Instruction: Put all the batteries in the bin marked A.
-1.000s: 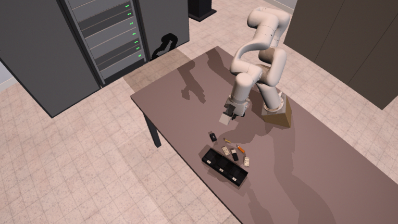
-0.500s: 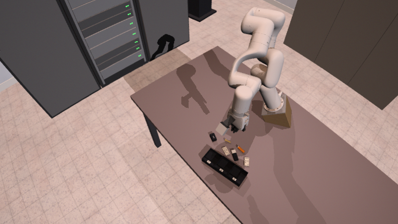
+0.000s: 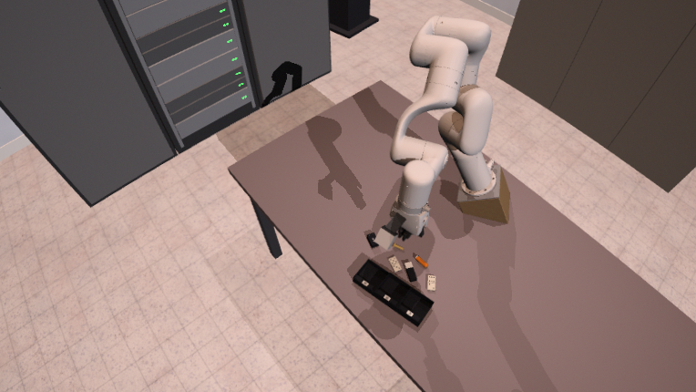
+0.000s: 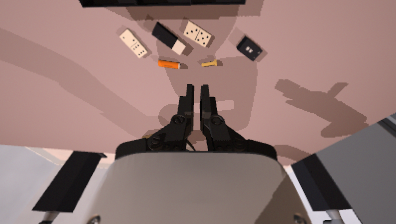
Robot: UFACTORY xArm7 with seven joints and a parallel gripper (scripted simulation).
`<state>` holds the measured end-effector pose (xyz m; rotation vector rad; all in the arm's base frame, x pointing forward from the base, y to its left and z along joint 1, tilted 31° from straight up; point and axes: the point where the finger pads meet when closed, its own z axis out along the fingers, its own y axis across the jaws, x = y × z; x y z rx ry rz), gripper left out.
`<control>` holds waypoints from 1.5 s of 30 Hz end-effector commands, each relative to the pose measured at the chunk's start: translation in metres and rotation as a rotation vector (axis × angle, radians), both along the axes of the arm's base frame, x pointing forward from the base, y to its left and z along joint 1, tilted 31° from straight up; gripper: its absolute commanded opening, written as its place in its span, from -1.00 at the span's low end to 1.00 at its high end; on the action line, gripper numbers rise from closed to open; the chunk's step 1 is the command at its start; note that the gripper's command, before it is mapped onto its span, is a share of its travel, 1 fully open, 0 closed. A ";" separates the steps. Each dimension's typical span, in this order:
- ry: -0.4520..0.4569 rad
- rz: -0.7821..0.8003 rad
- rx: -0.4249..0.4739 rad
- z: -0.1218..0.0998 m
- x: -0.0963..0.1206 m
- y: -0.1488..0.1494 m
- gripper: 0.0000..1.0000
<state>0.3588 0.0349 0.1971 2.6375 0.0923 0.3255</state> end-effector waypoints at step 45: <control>0.006 0.013 -0.005 -0.099 0.143 -0.084 -0.85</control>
